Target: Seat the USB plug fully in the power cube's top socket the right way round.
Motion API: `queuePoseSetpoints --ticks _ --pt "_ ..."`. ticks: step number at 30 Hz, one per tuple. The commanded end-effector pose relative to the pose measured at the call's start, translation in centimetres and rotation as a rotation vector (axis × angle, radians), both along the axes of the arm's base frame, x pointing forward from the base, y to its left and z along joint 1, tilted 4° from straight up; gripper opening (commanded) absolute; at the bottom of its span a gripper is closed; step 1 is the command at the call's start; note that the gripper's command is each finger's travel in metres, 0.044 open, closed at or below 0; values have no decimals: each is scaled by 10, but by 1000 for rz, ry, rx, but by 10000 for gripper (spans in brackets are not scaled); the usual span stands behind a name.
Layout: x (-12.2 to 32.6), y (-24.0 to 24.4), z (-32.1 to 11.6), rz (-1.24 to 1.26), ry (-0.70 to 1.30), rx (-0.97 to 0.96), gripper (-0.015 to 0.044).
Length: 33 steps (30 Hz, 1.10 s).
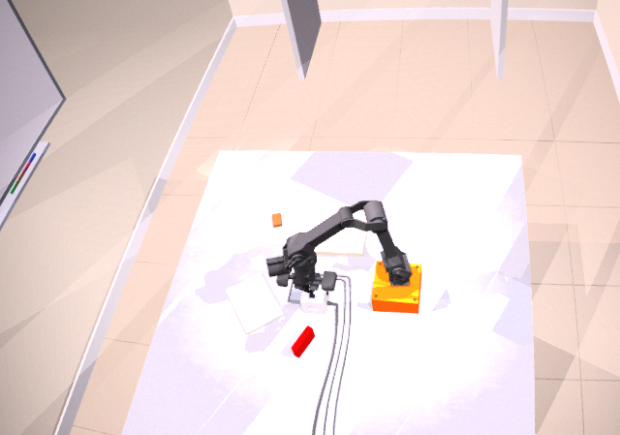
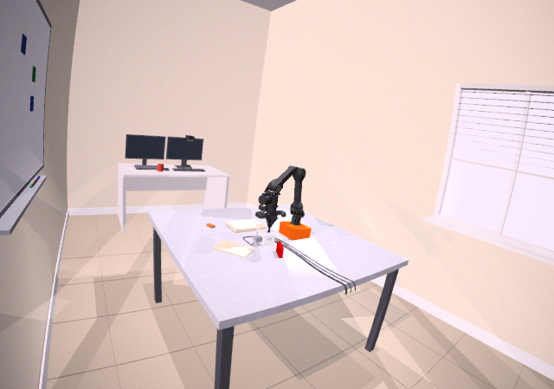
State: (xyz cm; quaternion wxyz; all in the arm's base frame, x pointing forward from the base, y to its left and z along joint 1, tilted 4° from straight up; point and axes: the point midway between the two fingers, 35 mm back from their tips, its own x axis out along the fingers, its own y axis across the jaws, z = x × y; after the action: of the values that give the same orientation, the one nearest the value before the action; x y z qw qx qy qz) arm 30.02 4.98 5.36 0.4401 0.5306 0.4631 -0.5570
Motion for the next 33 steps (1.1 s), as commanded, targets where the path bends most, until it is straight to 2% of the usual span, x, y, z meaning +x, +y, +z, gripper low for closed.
queuePoseSetpoints --ticks 1,33 --pt "0 0 0 0 -1 0 0" --pt "1 0 11 0 0 0 0"
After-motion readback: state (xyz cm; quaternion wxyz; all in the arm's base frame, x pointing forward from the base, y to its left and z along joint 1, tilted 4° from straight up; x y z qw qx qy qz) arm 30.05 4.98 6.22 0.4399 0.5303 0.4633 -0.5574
